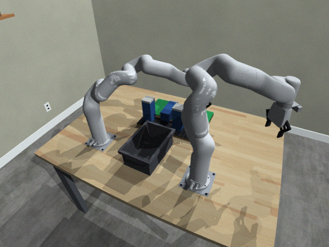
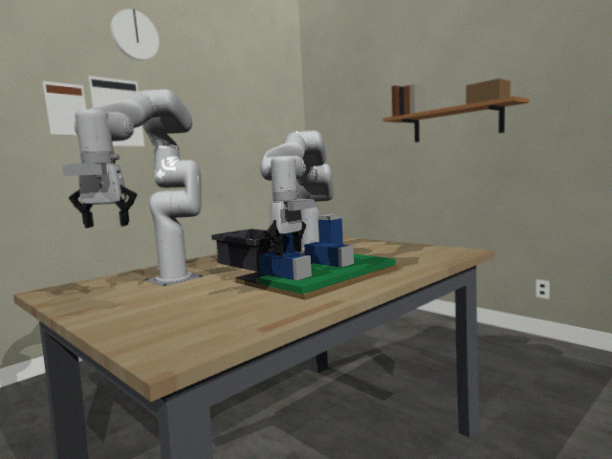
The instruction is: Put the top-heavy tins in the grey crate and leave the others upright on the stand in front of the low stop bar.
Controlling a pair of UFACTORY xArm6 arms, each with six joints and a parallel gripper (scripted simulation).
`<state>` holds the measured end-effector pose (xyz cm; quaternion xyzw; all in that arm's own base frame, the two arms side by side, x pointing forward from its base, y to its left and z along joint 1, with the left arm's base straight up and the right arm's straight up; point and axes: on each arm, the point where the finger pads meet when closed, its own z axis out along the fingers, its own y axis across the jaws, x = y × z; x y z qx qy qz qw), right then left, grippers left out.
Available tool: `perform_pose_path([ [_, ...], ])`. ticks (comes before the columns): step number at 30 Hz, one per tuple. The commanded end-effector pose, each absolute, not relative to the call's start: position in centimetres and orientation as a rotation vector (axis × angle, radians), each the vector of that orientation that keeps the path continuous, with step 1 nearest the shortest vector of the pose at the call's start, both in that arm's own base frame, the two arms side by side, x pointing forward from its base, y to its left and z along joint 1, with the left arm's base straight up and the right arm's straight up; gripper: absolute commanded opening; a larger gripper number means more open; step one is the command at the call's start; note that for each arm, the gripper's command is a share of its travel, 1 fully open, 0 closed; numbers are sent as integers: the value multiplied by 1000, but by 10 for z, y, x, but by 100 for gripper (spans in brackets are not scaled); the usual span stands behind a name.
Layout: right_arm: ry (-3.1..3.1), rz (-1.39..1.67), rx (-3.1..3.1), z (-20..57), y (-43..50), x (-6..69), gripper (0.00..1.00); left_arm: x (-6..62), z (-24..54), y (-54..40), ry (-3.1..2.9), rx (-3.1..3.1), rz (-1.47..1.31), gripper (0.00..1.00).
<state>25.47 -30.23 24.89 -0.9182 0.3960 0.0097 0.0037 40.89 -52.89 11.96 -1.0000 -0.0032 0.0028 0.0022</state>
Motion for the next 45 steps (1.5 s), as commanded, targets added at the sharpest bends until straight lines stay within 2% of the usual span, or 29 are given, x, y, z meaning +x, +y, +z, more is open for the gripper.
perform_pose_path([
  [1,1242,25,-2880,250,-303,255,100,410,123,-530,-10,-3143,2,84],
  [45,1242,25,-2880,250,-303,255,100,409,73,-531,-9,-3142,3,84],
])
